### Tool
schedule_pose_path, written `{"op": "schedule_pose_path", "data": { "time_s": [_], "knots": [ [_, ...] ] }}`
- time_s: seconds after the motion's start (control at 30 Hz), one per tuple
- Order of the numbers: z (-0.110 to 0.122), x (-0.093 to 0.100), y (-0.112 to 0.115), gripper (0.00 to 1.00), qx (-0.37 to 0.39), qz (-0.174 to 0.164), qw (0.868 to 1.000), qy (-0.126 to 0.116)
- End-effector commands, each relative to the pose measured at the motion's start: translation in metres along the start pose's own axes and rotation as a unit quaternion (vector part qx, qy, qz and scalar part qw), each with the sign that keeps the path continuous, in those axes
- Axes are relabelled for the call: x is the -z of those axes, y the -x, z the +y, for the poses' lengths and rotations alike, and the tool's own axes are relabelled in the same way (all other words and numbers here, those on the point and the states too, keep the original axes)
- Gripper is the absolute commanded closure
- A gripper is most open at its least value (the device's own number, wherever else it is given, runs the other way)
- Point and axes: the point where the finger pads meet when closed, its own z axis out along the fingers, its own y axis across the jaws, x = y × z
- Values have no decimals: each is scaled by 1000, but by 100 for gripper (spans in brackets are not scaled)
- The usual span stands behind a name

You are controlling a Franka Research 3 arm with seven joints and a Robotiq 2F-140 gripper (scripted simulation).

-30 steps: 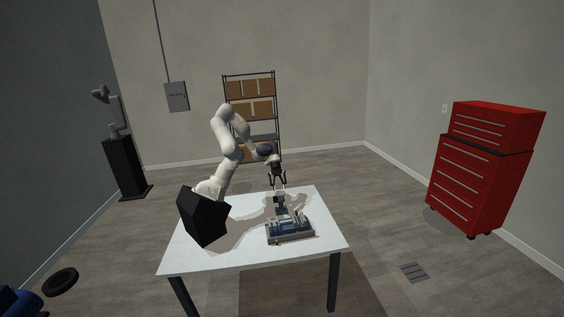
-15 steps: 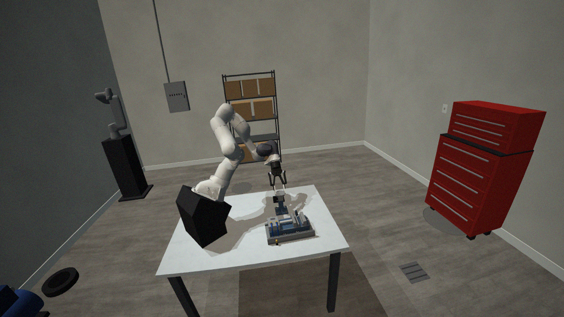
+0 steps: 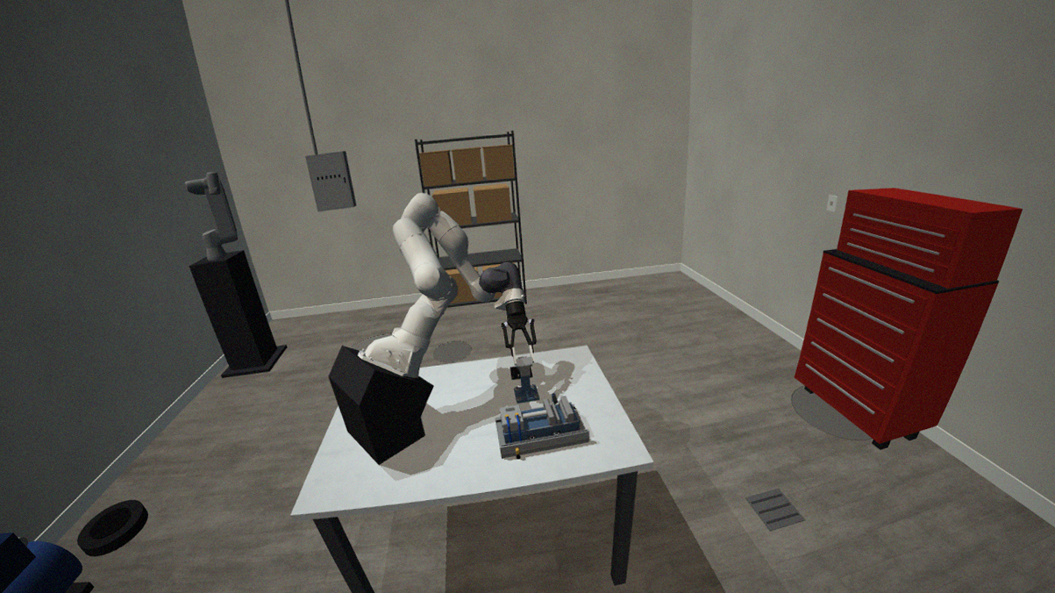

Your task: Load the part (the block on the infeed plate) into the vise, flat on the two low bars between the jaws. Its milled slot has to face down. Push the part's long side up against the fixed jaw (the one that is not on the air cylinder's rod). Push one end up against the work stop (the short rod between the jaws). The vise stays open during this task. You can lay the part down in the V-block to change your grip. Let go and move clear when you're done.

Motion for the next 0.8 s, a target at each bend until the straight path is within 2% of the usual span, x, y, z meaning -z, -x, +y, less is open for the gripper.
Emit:
{"op": "schedule_pose_path", "data": {
  "time_s": [0.0,0.77],
  "knots": [
    [0,0,0,100,-4,1,1000,0],
    [0,9,10,100,-4,1,1000,0]
  ]
}}
